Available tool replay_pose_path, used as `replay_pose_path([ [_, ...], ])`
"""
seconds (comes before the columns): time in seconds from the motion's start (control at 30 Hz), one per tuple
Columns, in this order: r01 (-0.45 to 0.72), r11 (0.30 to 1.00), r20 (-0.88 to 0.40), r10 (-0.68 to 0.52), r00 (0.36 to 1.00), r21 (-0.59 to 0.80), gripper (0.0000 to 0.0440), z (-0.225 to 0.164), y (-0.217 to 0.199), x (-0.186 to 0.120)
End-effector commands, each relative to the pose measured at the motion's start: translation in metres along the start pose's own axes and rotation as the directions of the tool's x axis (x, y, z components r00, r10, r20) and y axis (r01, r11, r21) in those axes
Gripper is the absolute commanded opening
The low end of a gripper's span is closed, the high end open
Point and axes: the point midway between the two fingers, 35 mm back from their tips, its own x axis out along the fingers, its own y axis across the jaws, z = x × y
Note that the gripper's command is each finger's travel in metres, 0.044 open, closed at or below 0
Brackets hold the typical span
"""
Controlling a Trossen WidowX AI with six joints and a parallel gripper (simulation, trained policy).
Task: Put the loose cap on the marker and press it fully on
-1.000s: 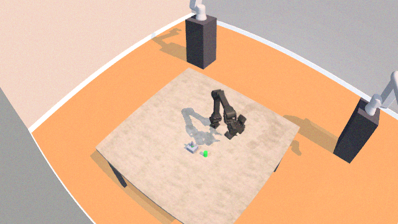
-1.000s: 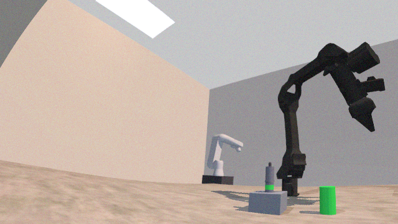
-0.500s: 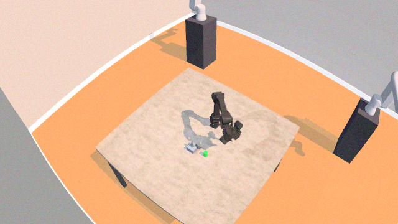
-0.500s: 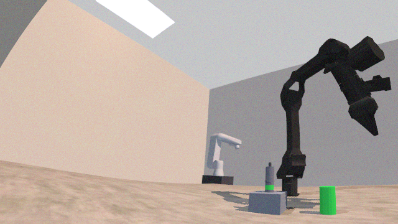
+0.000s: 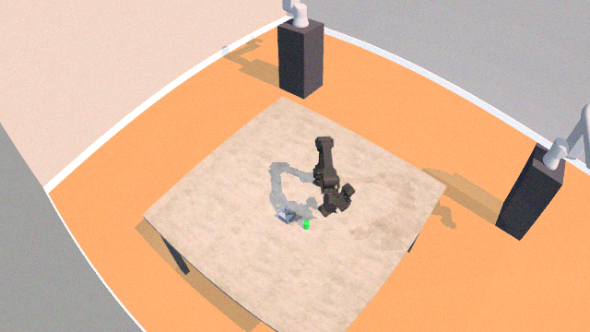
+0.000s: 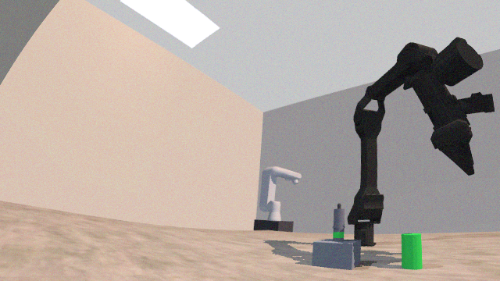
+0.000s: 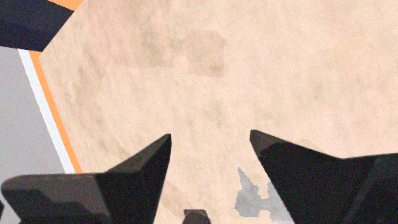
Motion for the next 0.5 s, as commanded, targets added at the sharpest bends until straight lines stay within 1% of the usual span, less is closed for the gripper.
replay_pose_path([
  [0.0,0.022,1.000,-0.005,-0.022,1.000,0.008,0.0326,-0.001,-0.013,-0.001],
  [0.47,0.103,0.993,-0.033,-0.101,0.994,0.051,0.0323,-0.014,-0.063,-0.009],
])
